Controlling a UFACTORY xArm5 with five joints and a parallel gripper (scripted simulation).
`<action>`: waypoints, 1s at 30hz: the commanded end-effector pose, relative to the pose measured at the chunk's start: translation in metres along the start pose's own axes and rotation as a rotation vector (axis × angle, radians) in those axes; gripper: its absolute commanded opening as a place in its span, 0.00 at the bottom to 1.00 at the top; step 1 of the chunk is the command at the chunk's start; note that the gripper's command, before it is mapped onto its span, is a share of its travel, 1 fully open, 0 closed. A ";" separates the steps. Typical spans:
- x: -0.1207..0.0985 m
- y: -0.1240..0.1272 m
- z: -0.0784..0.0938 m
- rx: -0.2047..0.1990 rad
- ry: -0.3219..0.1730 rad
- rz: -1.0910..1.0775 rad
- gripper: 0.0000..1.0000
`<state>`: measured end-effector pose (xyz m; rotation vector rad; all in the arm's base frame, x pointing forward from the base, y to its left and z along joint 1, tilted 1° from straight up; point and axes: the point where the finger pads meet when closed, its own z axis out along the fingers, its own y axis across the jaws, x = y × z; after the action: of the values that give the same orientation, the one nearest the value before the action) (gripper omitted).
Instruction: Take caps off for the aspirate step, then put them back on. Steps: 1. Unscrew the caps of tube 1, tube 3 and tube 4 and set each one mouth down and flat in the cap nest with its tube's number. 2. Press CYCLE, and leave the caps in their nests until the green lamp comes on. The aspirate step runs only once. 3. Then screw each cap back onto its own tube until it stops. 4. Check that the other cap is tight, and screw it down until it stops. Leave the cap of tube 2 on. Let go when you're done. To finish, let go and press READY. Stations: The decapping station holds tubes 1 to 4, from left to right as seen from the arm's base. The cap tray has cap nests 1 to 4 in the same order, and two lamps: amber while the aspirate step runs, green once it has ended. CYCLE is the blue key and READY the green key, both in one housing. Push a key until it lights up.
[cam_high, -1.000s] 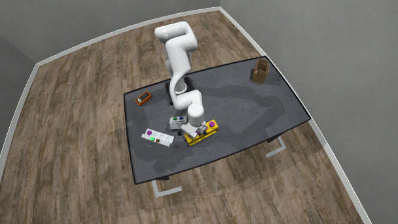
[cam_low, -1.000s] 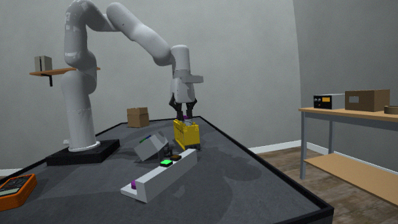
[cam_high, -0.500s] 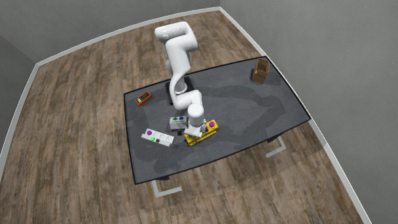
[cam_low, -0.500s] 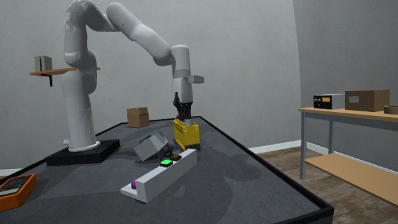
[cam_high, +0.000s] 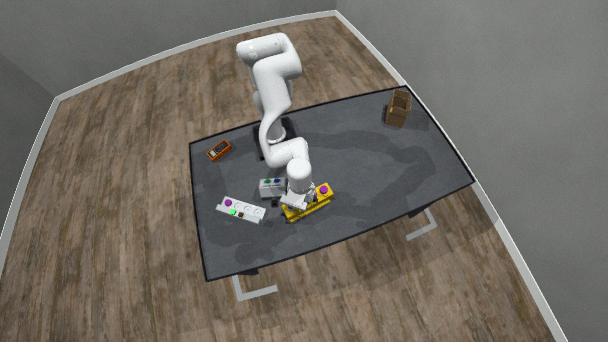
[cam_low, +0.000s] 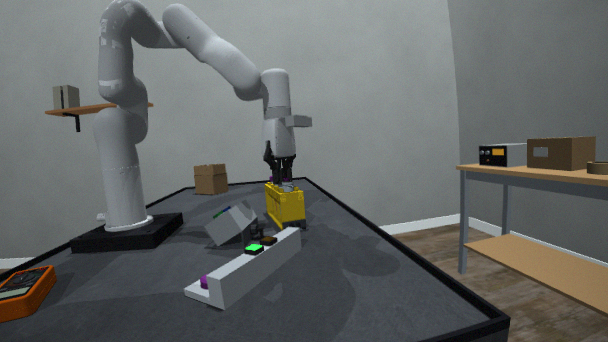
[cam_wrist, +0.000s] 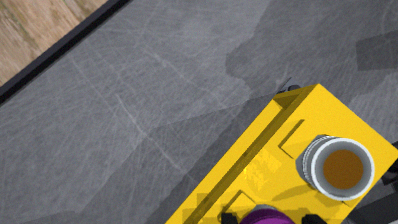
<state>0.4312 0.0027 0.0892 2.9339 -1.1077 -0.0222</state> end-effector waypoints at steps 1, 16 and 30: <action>0.001 -0.001 -0.001 0.006 -0.001 0.220 0.00; 0.001 -0.001 0.000 0.005 -0.003 0.870 0.00; 0.001 -0.001 0.000 0.004 -0.005 1.470 0.00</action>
<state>0.4313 0.0029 0.0885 1.7160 -2.6162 -0.0130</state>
